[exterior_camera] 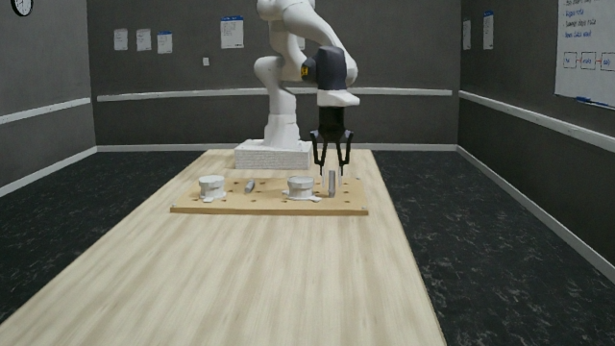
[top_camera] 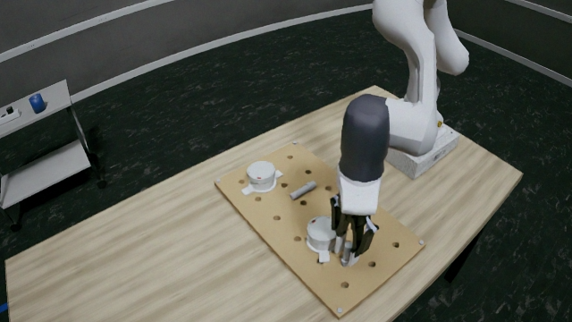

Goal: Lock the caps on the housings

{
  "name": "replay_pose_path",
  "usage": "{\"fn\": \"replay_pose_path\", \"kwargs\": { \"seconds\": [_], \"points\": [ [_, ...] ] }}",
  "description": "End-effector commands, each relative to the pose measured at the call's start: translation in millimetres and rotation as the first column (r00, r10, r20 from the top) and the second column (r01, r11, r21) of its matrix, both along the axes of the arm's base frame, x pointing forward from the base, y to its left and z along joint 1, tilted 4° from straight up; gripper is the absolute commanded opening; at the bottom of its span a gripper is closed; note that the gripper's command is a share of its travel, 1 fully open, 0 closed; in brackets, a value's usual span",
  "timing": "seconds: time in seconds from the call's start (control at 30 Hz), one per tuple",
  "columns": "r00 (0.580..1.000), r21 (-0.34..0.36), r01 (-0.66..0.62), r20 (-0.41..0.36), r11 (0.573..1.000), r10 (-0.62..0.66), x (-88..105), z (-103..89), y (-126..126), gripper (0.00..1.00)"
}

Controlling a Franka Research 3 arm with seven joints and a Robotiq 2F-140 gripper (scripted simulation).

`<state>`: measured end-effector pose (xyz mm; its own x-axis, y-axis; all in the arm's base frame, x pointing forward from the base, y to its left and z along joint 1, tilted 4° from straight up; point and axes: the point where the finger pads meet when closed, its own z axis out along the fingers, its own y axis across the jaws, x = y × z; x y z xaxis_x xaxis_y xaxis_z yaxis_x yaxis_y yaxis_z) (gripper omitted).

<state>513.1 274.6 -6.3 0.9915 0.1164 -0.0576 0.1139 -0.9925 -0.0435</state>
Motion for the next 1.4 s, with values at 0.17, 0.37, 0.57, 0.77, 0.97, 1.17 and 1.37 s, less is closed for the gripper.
{"fn": "replay_pose_path", "kwargs": {
  "seconds": [0.17,0.37,0.57,0.77,0.97,1.17,1.37],
  "points": [
    [1.000,0.000,0.003,0.000,1.000,-0.003,-0.8,-1.4,0.8,0.36],
    [1.000,0.000,0.003,0.000,1.000,-0.003,-0.8,-1.4,0.8,0.10],
    [1.000,0.000,0.003,0.000,1.000,-0.003,-0.8,-1.4,0.8,0.10],
    [1.000,0.000,0.003,0.000,1.000,-0.003,-0.8,-1.4,0.8,0.10],
    [1.000,0.000,0.003,0.000,1.000,-0.003,-0.8,-1.4,0.8,0.10],
    [1.000,0.000,0.003,0.000,1.000,-0.003,-0.8,-1.4,0.8,0.10],
    [1.000,0.000,0.003,0.000,1.000,-0.003,-0.8,-1.4,0.8,0.10]
  ]
}}
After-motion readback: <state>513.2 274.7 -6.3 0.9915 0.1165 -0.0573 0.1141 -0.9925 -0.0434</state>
